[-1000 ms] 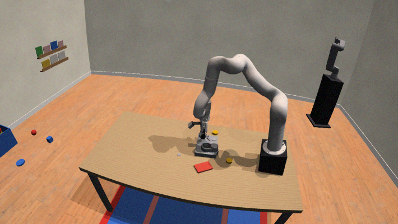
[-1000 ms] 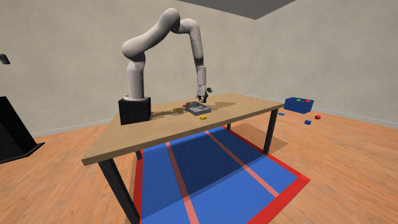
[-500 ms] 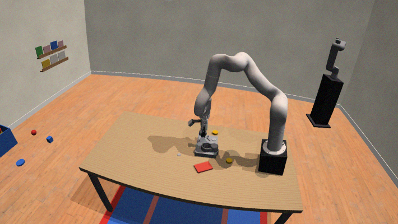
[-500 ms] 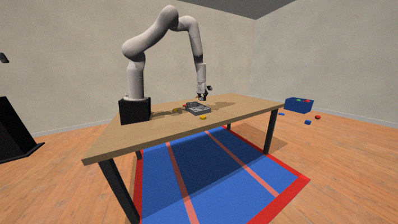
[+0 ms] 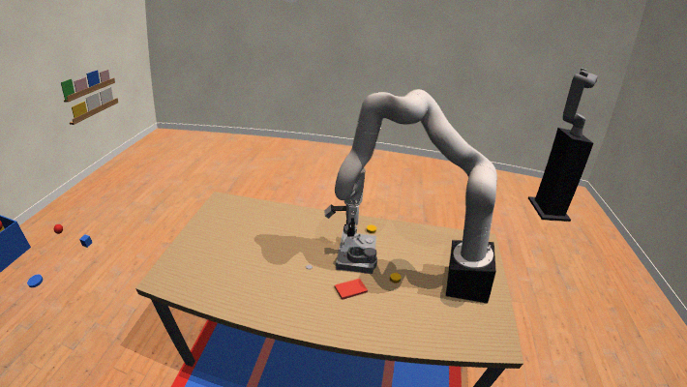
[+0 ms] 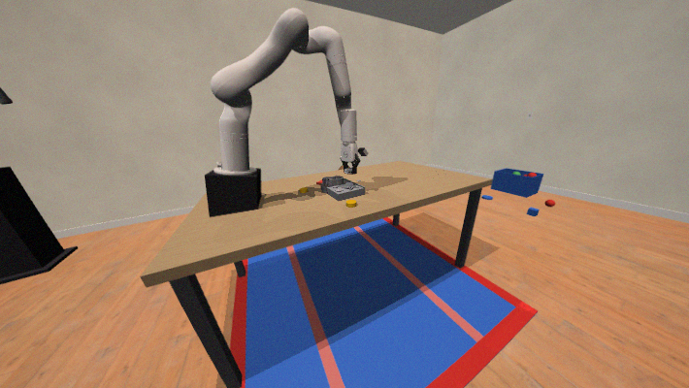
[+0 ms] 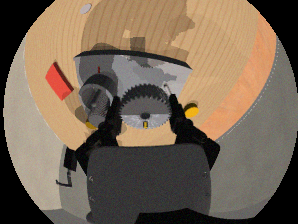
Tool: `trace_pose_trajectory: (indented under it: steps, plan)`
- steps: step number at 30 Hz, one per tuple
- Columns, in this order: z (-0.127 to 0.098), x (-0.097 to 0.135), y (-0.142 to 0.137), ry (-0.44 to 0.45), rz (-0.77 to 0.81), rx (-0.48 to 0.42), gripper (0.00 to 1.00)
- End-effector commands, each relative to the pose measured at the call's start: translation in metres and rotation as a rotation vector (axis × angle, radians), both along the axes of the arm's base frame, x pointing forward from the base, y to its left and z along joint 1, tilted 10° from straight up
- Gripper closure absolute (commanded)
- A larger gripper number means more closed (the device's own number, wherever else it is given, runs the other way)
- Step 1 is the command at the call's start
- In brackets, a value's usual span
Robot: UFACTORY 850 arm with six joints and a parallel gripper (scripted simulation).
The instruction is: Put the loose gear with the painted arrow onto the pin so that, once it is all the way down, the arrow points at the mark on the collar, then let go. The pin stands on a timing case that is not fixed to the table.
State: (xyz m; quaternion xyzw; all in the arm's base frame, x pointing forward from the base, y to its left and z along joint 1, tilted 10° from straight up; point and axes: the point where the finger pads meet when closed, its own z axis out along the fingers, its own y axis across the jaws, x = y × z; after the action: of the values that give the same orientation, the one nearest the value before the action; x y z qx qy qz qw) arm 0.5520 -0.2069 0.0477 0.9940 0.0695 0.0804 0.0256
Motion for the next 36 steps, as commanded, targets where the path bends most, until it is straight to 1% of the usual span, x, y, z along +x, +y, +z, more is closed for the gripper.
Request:
trace_pose_trajectory:
  steps: [1, 3, 4, 5, 7, 8, 11, 23, 36]
  plan:
    - [0.001, 0.001, 0.000, -0.002, 0.000, -0.001, 1.00]
    - [0.001, 0.000, 0.001, -0.002, 0.000, -0.001, 1.00]
    - [0.000, -0.001, 0.007, -0.002, 0.000, -0.001, 1.00]
    - [-0.002, -0.006, 0.020, -0.001, 0.000, -0.001, 1.00]
    - [-0.006, -0.020, 0.058, -0.002, 0.000, 0.000, 1.00]
    - [-0.008, -0.027, 0.071, -0.003, 0.000, 0.002, 1.00]
    - [-0.010, -0.037, 0.093, -0.004, 0.001, 0.005, 1.00]
    - [-0.010, -0.038, 0.095, -0.003, 0.013, 0.002, 1.00]
    - [-0.009, -0.037, 0.096, 0.002, 0.093, -0.016, 1.00]
